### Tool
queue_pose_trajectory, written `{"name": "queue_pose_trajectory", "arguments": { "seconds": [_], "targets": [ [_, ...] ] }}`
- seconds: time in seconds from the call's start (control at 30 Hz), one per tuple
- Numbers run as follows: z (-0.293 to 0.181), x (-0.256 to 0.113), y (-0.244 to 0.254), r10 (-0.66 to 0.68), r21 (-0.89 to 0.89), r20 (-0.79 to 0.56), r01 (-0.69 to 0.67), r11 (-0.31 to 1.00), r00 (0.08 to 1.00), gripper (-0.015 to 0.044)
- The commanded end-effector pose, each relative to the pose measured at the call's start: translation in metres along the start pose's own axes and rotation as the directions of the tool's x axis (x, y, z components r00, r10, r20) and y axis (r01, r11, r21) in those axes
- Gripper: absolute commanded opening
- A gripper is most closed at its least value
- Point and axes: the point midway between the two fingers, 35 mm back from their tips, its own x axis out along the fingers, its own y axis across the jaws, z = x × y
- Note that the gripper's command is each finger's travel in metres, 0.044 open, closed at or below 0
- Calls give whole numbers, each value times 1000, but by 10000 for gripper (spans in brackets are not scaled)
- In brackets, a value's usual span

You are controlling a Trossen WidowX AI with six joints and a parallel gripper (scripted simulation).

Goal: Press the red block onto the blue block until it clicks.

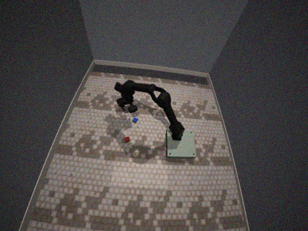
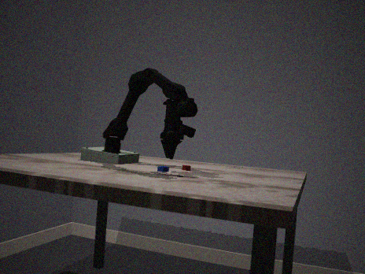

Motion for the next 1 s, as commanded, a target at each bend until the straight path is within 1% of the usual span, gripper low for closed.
{"name": "queue_pose_trajectory", "arguments": {
  "seconds": [0.0, 0.2, 0.3, 0.37, 0.57, 0.67, 0.73, 0.97],
  "targets": [
    [46, 0, 53, 6, 11, 1, -6, 1000, 1000, 440],
    [98, -3, 146, 26, 32, 18, -26, 999, 1000, 440],
    [113, -4, 196, 37, 43, 24, -38, 998, 999, 440],
    [114, -5, 218, 41, 47, 26, -42, 998, 999, 440],
    [114, -5, 220, 41, 47, 26, -42, 998, 999, 440],
    [114, 3, 221, 41, 47, 26, -42, 998, 999, 440],
    [114, 14, 221, 41, 47, 26, -42, 998, 999, 440],
    [114, 18, 222, 41, 47, 26, -42, 998, 999, 440]
  ]
}}
